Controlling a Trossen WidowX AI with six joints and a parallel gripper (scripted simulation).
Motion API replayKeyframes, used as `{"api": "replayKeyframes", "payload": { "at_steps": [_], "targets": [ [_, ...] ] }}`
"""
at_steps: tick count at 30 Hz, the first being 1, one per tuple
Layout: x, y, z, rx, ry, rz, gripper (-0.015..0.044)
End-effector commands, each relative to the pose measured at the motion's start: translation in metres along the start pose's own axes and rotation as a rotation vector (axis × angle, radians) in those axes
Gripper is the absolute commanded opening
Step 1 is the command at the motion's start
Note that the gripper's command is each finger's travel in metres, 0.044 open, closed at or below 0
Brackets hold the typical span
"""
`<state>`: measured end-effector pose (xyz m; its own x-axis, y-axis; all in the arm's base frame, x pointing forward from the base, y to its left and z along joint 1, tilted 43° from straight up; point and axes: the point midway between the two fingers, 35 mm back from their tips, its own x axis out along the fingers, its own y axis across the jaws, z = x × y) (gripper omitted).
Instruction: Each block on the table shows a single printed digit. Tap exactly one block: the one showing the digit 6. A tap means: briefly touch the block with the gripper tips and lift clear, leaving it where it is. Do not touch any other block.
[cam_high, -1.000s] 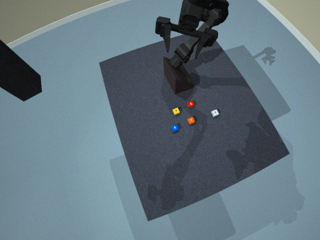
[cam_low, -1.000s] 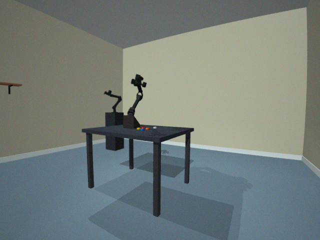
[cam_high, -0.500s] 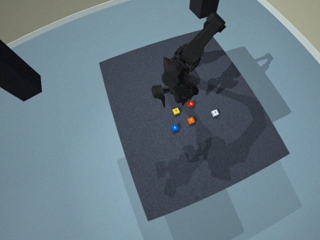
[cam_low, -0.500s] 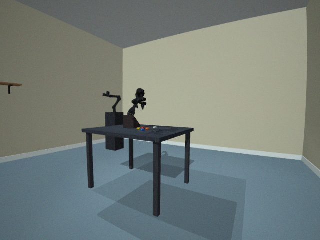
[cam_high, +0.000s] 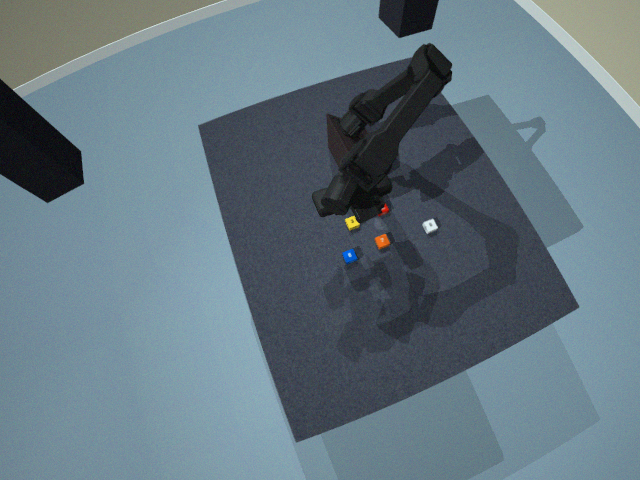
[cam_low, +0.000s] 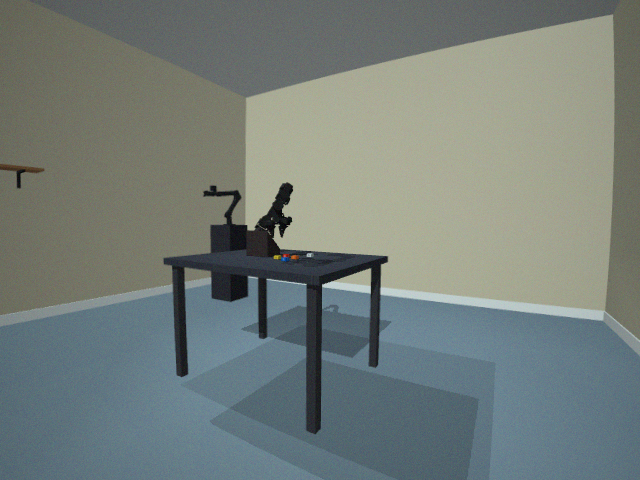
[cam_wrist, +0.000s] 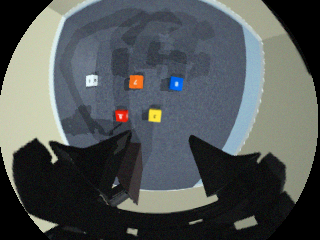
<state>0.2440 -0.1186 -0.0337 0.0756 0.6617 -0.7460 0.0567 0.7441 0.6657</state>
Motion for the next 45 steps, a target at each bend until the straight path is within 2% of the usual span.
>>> {"api": "replayKeyframes", "payload": {
  "at_steps": [1,14,23,45],
  "targets": [
    [0.003,0.001,-0.003,-0.004,0.015,0.007,0.04],
    [0.003,0.004,-0.003,-0.003,0.015,0.007,0.04],
    [0.002,0.107,-0.011,-0.002,0.016,0.012,0.04],
    [0.002,0.109,-0.012,-0.002,0.016,0.013,0.04]
  ]
}}
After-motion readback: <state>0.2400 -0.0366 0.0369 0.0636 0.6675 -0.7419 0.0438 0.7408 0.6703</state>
